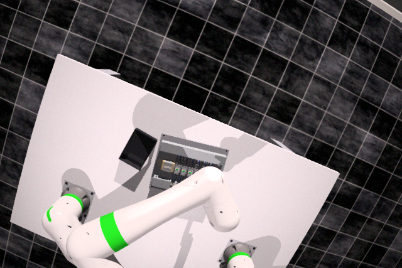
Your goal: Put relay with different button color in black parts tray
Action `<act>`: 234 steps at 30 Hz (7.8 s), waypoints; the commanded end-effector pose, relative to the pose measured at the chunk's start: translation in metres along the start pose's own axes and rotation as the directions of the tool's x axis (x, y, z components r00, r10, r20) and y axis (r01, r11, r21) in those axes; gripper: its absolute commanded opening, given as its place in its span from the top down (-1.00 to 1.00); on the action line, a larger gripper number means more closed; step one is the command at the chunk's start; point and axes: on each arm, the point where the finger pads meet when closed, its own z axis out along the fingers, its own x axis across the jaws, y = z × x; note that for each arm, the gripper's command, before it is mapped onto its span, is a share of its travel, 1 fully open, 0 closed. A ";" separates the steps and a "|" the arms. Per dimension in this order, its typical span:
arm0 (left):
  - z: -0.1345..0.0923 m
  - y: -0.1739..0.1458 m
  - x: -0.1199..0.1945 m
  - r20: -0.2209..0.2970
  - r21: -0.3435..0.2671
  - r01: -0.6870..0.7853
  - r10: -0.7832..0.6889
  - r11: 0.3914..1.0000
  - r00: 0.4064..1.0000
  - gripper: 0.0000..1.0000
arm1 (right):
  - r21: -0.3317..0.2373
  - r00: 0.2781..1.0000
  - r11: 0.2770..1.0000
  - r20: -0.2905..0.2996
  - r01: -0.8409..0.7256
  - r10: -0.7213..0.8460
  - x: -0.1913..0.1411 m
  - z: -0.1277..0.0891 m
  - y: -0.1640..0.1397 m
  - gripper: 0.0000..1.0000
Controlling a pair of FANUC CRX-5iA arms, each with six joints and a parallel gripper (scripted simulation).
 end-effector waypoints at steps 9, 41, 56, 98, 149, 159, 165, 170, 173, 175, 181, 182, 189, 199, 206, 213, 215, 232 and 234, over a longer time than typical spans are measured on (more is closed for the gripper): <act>-0.001 0.001 0.001 0.018 -0.002 0.000 0.000 1.000 1.000 1.00 | -0.002 1.000 1.000 0.000 0.000 0.000 0.000 -0.001 0.000 -1.00; -0.002 0.001 0.002 0.071 -0.002 0.000 0.000 1.000 0.998 1.00 | -0.002 1.000 1.000 0.000 0.000 0.000 0.000 -0.001 0.000 -1.00; -0.002 0.001 0.003 0.095 -0.002 0.000 0.000 1.000 0.995 1.00 | -0.002 1.000 1.000 0.000 0.000 0.000 0.000 -0.001 0.000 -1.00; -0.002 0.001 0.002 0.043 -0.002 0.000 0.000 1.000 0.999 1.00 | -0.002 1.000 1.000 0.000 0.000 0.000 0.000 -0.001 0.000 -1.00; -0.003 0.001 -0.001 -0.036 -0.002 0.000 0.000 1.000 0.999 1.00 | -0.002 1.000 1.000 0.000 0.000 0.000 0.000 -0.001 0.000 -1.00; -0.003 0.001 -0.002 -0.060 -0.002 0.000 0.000 1.000 0.998 1.00 | -0.002 1.000 1.000 0.000 0.000 0.000 0.000 -0.001 0.000 -1.00; -0.003 0.001 -0.002 -0.061 -0.002 0.000 0.000 1.000 0.998 1.00 | -0.002 1.000 1.000 0.000 0.000 0.000 0.000 -0.001 0.000 -1.00; -0.003 0.001 -0.002 -0.072 -0.002 0.000 0.000 1.000 0.997 1.00 | -0.002 1.000 1.000 0.000 0.000 0.000 0.000 -0.001 0.000 -1.00; -0.003 0.001 -0.002 -0.081 -0.002 0.000 0.000 1.000 0.997 1.00 | -0.002 1.000 1.000 0.000 0.000 0.000 0.000 -0.001 0.000 -1.00; -0.003 0.001 -0.002 -0.085 -0.002 0.000 0.000 1.000 0.996 1.00 | -0.002 1.000 1.000 0.000 0.000 0.000 0.000 -0.001 0.000 -1.00; -0.003 0.001 -0.002 -0.087 -0.002 0.000 0.000 1.000 0.996 1.00 | -0.002 1.000 1.000 0.000 0.000 0.000 0.000 -0.001 0.000 -1.00; -0.003 0.001 -0.002 -0.087 -0.002 0.000 0.000 1.000 0.996 1.00 | -0.002 1.000 1.000 0.000 0.000 0.000 0.000 -0.001 0.000 -1.00; -0.003 0.001 -0.003 -0.104 -0.002 0.000 0.000 1.000 0.995 1.00 | -0.002 1.000 1.000 0.000 0.000 0.000 0.000 -0.001 0.000 -1.00; -0.003 0.001 -0.003 -0.112 -0.002 0.000 0.000 1.000 0.994 1.00 | -0.002 1.000 1.000 0.000 0.000 0.000 0.000 -0.001 0.000 -1.00; -0.003 0.001 -0.003 -0.094 -0.002 0.000 0.000 1.000 0.996 1.00 | -0.002 1.000 1.000 0.000 0.000 0.000 0.000 -0.001 0.000 -1.00; -0.003 0.001 -0.002 -0.086 -0.002 0.000 0.000 1.000 0.996 1.00 | -0.002 1.000 1.000 0.000 0.000 0.000 0.000 -0.001 0.000 -1.00; -0.003 0.001 -0.002 -0.086 -0.002 0.000 0.000 1.000 0.996 1.00 | -0.002 1.000 1.000 0.000 0.000 0.000 0.000 -0.001 0.000 -1.00; -0.003 0.001 -0.002 -0.060 -0.002 0.000 0.000 1.000 0.998 1.00 | -0.002 1.000 1.000 0.000 0.000 0.000 0.000 -0.001 0.000 -1.00; -0.003 0.001 -0.001 -0.058 -0.002 0.000 0.000 1.000 0.998 1.00 | -0.002 1.000 1.000 0.000 0.000 0.000 0.000 -0.001 0.000 -1.00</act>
